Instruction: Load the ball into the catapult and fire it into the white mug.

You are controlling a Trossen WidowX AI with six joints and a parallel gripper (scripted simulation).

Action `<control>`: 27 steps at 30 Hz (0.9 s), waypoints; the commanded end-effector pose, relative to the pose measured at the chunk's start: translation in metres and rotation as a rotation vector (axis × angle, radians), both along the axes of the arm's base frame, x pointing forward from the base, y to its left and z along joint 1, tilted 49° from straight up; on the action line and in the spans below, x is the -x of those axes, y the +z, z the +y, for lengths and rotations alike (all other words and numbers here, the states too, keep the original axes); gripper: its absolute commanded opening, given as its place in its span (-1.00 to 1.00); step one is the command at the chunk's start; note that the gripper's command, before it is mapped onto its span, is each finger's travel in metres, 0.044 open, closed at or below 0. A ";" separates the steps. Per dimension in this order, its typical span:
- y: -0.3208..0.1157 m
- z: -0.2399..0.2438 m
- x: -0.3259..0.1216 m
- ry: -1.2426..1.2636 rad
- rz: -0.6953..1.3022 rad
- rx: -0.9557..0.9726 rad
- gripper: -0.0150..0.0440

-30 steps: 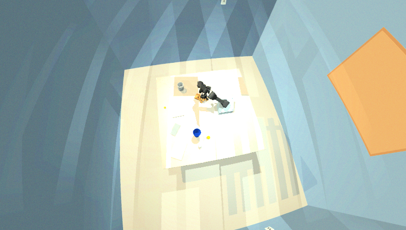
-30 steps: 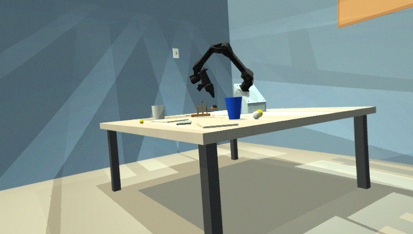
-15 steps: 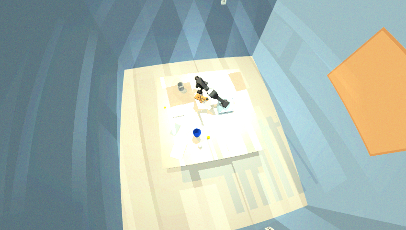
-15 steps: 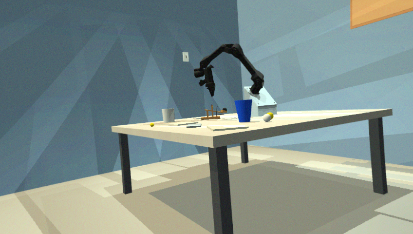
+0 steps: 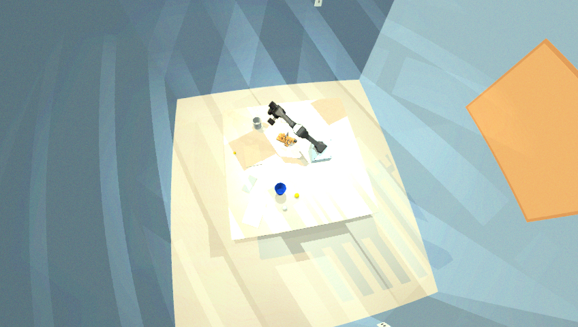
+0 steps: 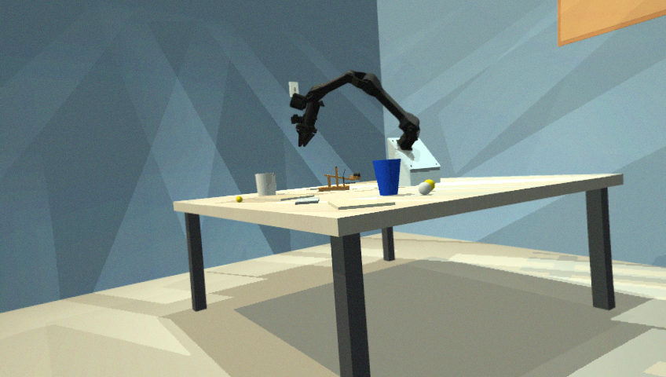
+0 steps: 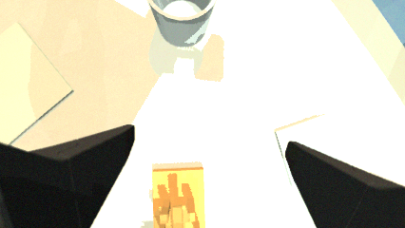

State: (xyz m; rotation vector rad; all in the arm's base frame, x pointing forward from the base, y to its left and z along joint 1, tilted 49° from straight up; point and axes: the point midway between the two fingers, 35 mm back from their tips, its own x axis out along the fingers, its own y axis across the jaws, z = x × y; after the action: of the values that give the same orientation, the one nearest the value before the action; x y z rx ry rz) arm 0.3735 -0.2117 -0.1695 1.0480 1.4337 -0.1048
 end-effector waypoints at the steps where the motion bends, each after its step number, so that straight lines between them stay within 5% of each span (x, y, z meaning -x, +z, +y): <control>1: 0.002 -0.024 -0.036 -0.086 -0.093 0.050 1.00; 8: 0.010 -0.060 -0.075 -0.217 -0.225 0.107 1.00; 27: 0.010 -0.061 -0.076 -0.220 -0.228 0.108 1.00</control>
State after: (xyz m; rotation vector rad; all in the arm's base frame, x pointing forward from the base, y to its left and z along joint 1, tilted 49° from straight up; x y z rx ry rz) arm 0.4478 -0.2718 -0.1607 1.0856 1.1013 -0.2122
